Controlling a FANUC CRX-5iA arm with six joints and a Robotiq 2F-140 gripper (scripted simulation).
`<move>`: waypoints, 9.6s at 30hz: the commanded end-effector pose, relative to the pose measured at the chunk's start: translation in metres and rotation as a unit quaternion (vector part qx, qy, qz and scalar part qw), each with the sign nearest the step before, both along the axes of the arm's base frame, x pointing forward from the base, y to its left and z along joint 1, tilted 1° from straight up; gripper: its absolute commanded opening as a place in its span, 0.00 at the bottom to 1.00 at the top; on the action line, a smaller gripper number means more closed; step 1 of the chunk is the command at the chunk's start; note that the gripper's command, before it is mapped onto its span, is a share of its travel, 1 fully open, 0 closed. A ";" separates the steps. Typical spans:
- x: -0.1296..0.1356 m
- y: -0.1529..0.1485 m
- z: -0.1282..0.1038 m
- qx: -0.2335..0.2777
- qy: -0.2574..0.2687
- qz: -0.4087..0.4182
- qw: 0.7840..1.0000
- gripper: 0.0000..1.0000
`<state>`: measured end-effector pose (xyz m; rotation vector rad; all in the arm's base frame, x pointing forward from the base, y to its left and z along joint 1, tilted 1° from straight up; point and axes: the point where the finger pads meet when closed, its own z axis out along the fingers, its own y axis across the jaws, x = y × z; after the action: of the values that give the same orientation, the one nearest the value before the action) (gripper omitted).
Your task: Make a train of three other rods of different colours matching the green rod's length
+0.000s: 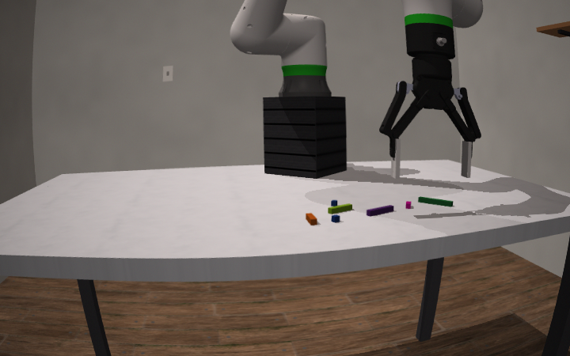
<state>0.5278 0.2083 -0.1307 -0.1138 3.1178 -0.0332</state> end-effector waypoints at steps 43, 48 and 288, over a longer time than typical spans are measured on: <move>0.001 0.000 0.000 -0.002 0.011 0.435 0.900 1.00; 0.001 0.000 0.000 -0.002 0.011 0.435 0.900 1.00; -0.102 -0.169 -0.032 -0.004 0.012 0.545 0.838 0.15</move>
<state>0.4259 0.0398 -0.1616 -1.8048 2.5657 -0.0208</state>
